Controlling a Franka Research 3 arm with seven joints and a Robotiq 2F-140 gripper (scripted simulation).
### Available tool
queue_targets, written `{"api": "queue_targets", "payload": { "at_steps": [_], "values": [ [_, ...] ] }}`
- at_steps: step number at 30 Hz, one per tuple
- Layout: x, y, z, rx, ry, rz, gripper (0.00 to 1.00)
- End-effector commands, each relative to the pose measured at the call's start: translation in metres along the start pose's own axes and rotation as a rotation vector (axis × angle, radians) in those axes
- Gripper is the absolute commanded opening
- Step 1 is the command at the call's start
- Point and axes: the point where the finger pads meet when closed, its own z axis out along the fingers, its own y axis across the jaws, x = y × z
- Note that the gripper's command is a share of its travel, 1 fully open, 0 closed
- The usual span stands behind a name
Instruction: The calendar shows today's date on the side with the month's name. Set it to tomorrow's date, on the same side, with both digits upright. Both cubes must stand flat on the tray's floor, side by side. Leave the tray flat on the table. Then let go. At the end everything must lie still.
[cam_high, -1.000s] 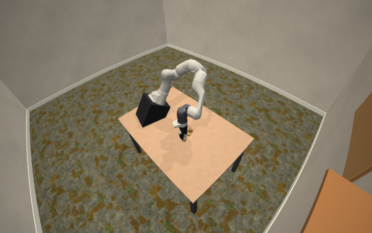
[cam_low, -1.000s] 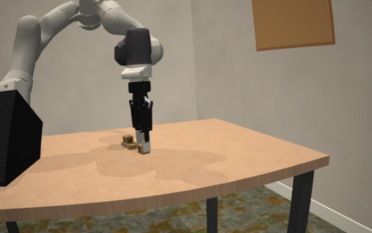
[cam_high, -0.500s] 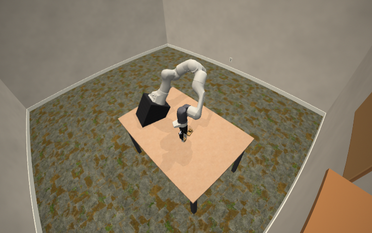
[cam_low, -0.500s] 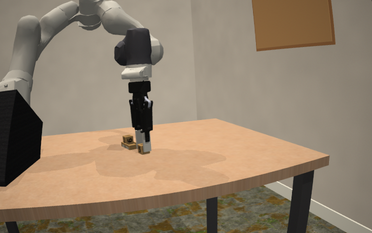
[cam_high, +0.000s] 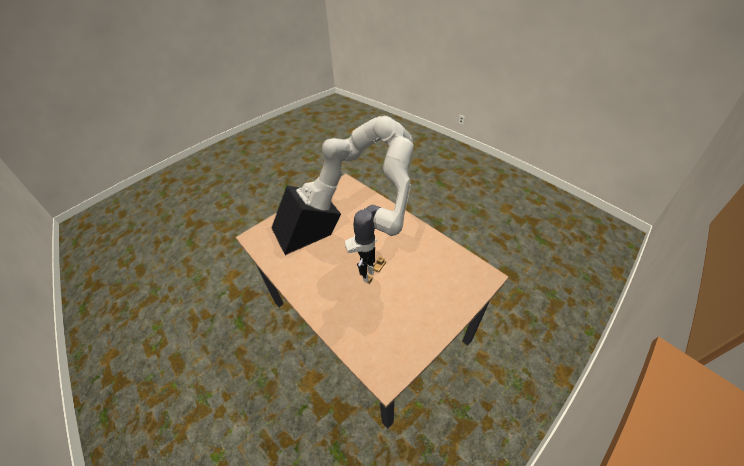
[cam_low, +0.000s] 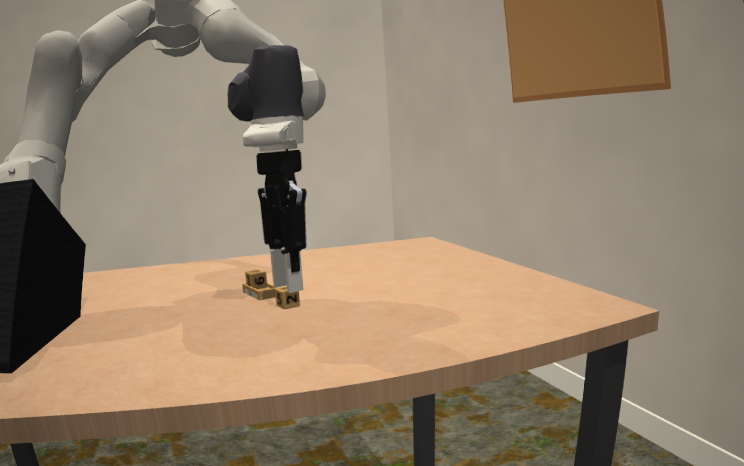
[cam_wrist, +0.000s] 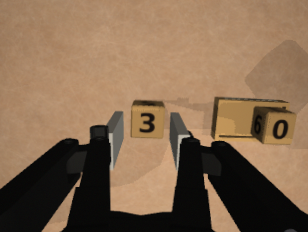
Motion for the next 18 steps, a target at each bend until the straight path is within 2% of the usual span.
{"api": "queue_targets", "payload": {
  "at_steps": [1,6,8,14,18],
  "values": [
    [0.001,0.000,-0.019,-0.003,0.003,0.008,0.29],
    [0.001,0.000,-0.046,-0.003,0.003,0.008,0.29],
    [0.001,0.000,-0.046,-0.003,0.003,0.008,0.29],
    [0.001,0.000,-0.067,-0.003,0.003,0.008,0.29],
    [0.001,0.000,-0.070,-0.003,0.003,0.008,0.29]
  ]
}}
